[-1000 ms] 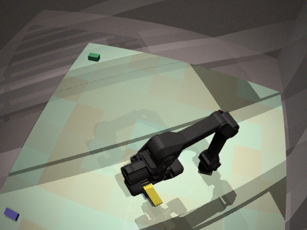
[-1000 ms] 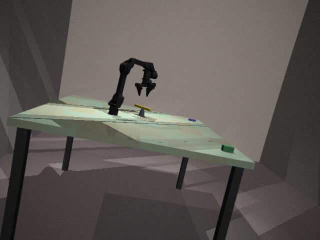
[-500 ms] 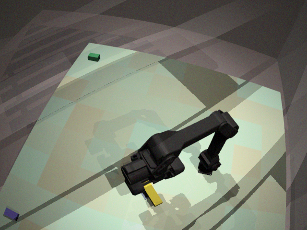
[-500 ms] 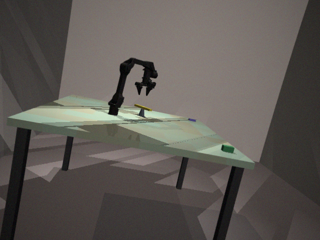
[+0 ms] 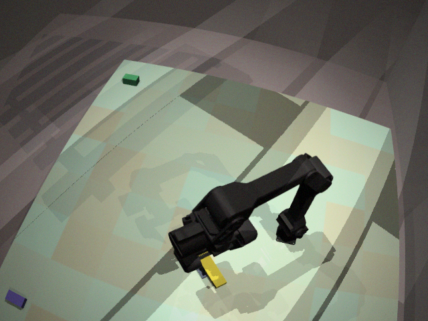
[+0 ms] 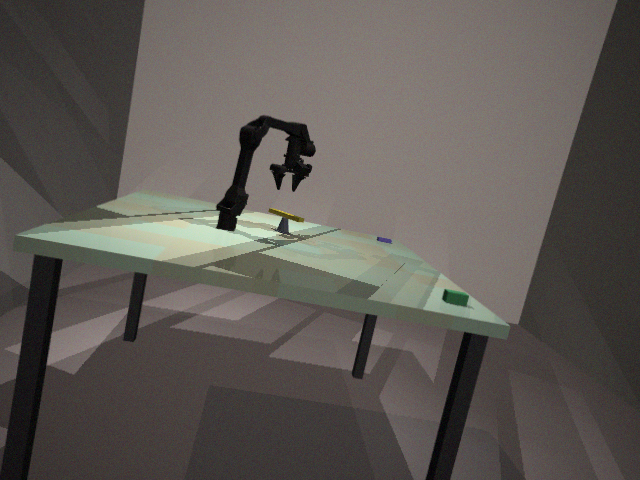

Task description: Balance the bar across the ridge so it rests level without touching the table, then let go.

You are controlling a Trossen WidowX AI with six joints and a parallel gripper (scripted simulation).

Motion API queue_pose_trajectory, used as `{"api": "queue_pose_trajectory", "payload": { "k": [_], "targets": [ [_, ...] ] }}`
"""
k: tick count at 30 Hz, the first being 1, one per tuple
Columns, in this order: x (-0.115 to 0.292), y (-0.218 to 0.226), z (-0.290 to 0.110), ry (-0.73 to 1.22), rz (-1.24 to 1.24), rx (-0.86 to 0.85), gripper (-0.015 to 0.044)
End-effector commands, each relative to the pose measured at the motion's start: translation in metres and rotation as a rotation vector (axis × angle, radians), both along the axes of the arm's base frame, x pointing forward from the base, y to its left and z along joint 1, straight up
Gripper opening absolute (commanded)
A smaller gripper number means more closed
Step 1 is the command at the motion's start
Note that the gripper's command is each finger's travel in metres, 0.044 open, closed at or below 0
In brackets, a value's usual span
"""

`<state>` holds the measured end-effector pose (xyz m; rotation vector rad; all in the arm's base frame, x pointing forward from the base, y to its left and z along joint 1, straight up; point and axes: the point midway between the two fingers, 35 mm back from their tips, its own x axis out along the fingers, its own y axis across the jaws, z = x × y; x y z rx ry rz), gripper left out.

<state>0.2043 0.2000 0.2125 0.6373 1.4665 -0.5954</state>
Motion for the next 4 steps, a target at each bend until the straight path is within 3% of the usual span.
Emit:
{"api": "queue_pose_trajectory", "payload": {
  "k": [1,4],
  "targets": [
    [-0.0003,-0.0003,0.0002,0.002,0.0,-0.001,0.044],
    [-0.0003,-0.0003,0.0002,0.002,0.0,-0.001,0.044]
  ]
}}
